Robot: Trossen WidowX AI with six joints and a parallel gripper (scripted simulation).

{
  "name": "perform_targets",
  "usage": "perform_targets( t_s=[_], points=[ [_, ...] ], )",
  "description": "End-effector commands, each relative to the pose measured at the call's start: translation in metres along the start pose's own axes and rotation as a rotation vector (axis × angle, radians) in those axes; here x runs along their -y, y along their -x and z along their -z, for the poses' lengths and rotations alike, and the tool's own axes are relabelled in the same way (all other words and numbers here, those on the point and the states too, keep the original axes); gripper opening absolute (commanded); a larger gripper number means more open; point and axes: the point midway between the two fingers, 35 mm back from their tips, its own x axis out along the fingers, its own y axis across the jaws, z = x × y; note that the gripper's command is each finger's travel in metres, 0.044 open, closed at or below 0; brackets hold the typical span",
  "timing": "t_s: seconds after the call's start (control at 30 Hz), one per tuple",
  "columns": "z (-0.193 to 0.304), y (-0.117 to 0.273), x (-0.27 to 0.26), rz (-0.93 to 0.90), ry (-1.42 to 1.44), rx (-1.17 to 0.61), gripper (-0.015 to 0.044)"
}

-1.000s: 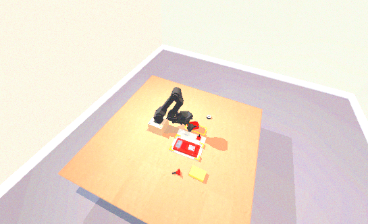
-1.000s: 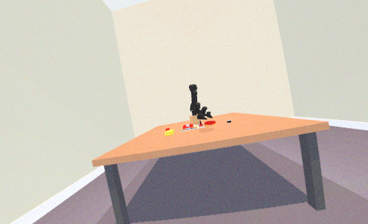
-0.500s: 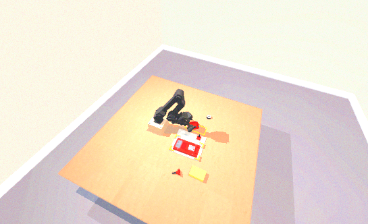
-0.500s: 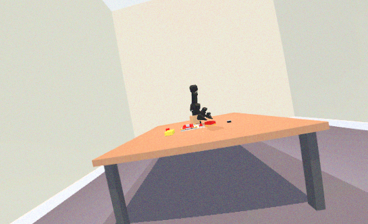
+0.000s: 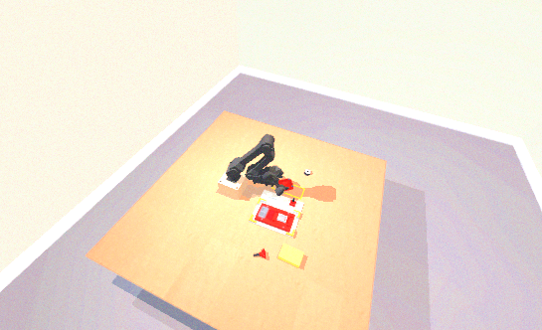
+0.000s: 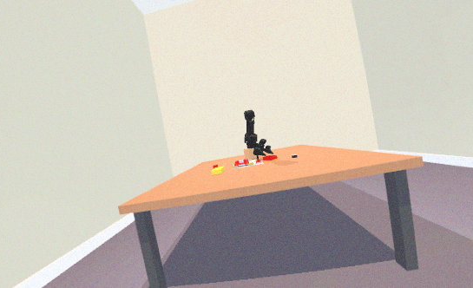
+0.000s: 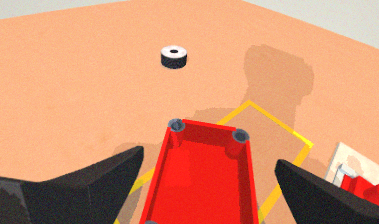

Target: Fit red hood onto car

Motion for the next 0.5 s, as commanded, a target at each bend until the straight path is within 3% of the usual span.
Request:
perform_targets(
  t_s=[0.0, 0.47],
  points=[
    [0.0027, -0.0011, -0.0006, -0.005, 0.005, -0.002, 0.044],
    [0.0074, -0.0041, -0.0006, -0.01, 0.005, -0.012, 0.044]
  ],
)
